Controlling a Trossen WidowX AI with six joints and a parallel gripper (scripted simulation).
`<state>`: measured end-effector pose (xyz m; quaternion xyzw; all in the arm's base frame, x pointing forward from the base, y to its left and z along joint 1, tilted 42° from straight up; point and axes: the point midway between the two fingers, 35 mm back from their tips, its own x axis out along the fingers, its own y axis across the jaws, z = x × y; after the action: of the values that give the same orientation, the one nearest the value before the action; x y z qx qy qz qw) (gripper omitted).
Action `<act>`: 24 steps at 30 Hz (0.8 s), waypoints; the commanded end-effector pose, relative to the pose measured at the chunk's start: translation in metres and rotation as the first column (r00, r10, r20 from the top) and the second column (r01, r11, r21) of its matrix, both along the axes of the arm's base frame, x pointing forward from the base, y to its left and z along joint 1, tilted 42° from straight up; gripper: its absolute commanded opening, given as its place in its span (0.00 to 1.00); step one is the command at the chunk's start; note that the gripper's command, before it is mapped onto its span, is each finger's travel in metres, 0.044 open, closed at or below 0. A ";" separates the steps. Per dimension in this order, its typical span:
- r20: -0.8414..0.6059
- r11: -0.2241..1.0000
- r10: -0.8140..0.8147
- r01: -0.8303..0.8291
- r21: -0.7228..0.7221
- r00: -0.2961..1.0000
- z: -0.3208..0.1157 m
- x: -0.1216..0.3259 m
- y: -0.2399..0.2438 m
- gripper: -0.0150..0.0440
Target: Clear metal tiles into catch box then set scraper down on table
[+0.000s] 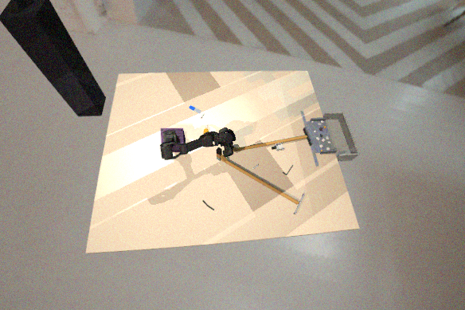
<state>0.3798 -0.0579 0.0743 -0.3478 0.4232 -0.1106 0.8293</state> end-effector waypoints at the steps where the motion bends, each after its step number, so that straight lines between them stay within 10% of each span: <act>1: 0.027 0.999 -0.031 0.032 -0.008 0.999 0.010 0.000 -0.009 0.25; 24: 0.070 0.997 -0.078 0.079 -0.012 0.994 0.008 -0.004 -0.006 0.25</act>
<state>0.3767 -0.0674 0.0865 -0.3356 0.4059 -0.1564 0.8355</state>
